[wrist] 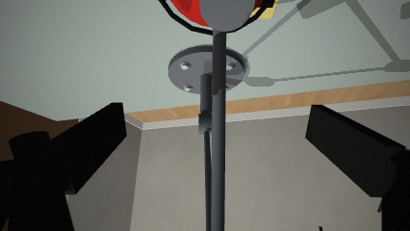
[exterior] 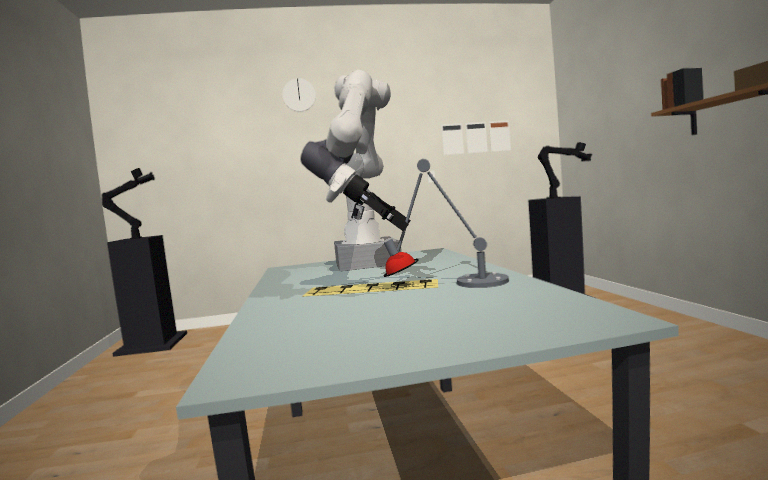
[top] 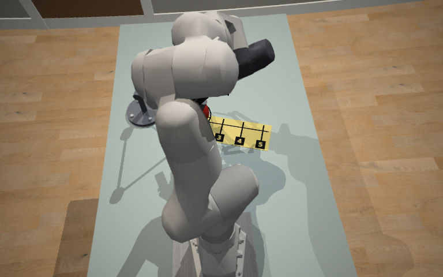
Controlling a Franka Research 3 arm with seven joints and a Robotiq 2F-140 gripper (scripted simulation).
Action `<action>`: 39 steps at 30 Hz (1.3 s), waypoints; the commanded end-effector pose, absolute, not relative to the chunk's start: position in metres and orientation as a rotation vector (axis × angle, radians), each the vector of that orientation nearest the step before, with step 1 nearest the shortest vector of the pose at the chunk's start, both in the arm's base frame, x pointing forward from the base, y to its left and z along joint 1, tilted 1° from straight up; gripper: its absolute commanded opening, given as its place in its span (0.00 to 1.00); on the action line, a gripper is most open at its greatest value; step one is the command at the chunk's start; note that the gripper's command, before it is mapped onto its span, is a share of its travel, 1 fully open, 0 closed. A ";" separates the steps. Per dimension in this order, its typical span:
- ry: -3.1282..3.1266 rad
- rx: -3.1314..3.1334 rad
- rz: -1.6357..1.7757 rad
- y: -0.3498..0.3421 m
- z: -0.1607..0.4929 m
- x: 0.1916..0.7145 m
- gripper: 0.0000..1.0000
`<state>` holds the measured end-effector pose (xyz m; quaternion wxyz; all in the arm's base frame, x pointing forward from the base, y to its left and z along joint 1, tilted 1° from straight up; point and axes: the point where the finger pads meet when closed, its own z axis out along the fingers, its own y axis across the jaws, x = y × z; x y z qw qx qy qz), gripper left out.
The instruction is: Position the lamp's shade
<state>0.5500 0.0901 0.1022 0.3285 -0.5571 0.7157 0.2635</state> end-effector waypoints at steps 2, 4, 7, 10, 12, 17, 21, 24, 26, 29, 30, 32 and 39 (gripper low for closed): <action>1.873 -1.458 0.689 0.090 0.102 0.550 1.00; 1.873 -1.458 0.689 0.090 0.102 0.550 1.00; 1.873 -1.458 0.689 0.090 0.102 0.550 1.00; 1.873 -1.458 0.689 0.090 0.102 0.550 1.00; 1.873 -1.458 0.689 0.090 0.102 0.550 1.00; 1.873 -1.458 0.689 0.090 0.102 0.550 1.00; 1.873 -1.458 0.689 0.090 0.102 0.550 1.00; 1.873 -1.458 0.689 0.090 0.102 0.550 1.00; 1.873 -1.458 0.689 0.090 0.102 0.550 1.00; 1.873 -1.458 0.689 0.090 0.102 0.550 1.00; 1.873 -1.458 0.689 0.090 0.102 0.550 1.00; 1.873 -1.458 0.689 0.090 0.102 0.550 1.00; 1.873 -1.458 0.689 0.068 0.122 0.544 1.00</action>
